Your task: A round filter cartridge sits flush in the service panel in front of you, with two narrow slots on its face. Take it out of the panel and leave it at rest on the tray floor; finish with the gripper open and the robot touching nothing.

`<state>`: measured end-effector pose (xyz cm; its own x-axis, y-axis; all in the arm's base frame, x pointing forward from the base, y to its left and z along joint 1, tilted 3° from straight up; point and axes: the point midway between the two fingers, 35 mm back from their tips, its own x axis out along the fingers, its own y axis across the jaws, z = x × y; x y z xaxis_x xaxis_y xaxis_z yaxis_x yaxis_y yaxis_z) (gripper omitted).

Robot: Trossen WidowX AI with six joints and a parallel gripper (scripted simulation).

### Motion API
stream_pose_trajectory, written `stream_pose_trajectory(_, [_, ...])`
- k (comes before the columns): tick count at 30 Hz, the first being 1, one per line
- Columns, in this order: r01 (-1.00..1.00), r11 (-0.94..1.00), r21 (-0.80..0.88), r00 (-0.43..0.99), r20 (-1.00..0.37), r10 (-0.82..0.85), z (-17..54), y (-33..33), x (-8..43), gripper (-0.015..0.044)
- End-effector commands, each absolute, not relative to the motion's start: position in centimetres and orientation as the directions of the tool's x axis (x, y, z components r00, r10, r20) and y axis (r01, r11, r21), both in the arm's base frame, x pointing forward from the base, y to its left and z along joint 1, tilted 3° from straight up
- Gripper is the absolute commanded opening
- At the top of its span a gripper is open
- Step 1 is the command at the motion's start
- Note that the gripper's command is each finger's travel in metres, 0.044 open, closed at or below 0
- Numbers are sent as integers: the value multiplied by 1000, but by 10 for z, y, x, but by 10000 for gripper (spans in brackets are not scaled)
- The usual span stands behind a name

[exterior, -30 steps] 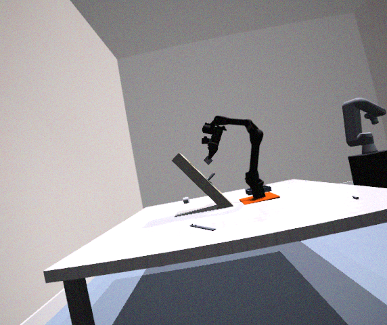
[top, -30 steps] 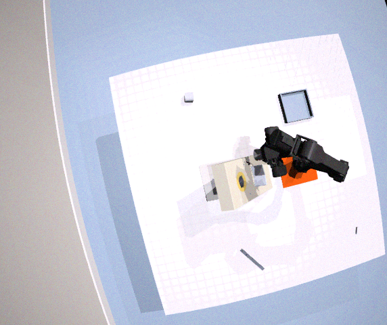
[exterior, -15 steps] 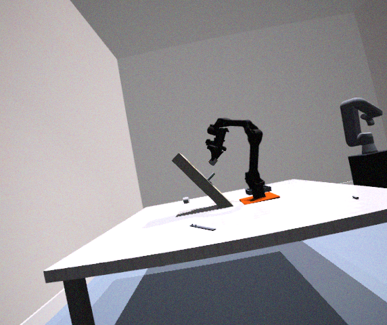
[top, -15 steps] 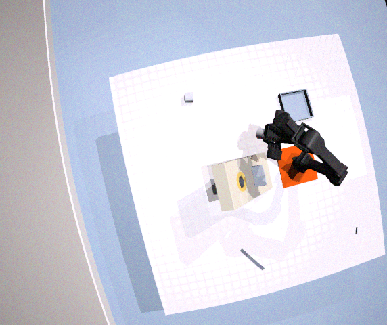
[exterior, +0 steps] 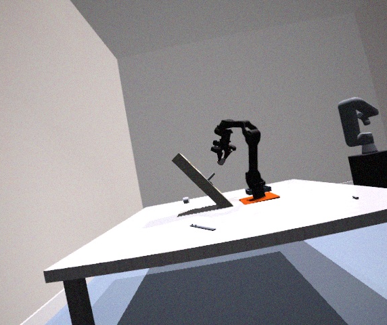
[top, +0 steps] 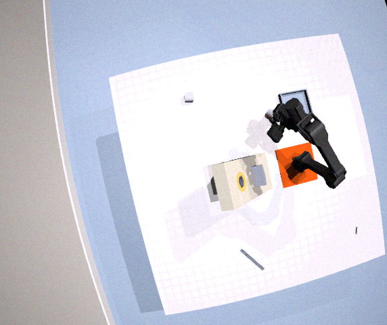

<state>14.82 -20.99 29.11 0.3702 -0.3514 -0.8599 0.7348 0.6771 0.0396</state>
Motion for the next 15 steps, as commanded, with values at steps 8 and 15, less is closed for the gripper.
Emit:
stream_pose_trajectory(8, [871,489,45,284,-858,-429,286,-237,115,0])
stream_pose_trajectory(15, [899,436,44,257,-859,-443,274,-247,103,0])
